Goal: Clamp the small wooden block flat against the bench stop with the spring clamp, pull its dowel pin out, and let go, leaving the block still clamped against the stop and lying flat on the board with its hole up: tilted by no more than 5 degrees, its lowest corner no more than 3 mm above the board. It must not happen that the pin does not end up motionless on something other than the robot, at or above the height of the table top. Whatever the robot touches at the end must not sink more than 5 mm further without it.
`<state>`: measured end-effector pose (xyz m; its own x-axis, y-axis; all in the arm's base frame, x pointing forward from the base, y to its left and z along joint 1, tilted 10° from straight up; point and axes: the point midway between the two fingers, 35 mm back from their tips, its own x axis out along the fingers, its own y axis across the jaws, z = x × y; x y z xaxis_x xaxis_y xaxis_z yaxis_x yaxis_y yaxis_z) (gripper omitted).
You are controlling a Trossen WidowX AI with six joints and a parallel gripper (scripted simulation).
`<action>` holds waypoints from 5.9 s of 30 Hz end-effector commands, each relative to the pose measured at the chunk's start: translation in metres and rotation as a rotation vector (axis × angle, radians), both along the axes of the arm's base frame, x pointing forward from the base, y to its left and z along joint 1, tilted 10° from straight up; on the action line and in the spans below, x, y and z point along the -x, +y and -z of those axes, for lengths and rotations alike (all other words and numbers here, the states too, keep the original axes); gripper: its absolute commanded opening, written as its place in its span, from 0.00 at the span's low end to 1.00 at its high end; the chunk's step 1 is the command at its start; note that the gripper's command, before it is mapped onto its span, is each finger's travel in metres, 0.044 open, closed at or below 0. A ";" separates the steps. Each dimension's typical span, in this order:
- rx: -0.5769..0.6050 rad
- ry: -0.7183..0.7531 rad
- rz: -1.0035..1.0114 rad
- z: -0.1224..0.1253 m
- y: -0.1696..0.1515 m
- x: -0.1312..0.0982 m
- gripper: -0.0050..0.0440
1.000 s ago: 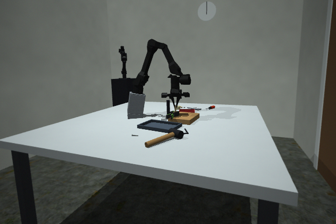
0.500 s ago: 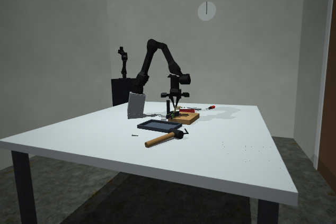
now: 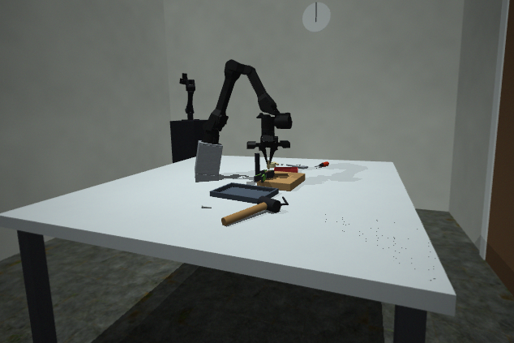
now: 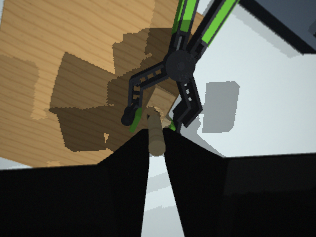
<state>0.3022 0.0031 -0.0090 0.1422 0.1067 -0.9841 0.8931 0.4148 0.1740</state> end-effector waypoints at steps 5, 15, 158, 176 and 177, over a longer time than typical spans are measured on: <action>-0.001 -0.001 -0.004 -0.002 0.000 0.000 0.10; -0.002 0.002 0.011 -0.002 0.004 -0.001 0.10; -0.044 0.041 0.337 -0.044 0.135 -0.005 0.10; -0.051 0.044 0.378 -0.049 0.152 -0.001 0.10; -0.051 0.044 0.381 -0.050 0.153 0.000 0.10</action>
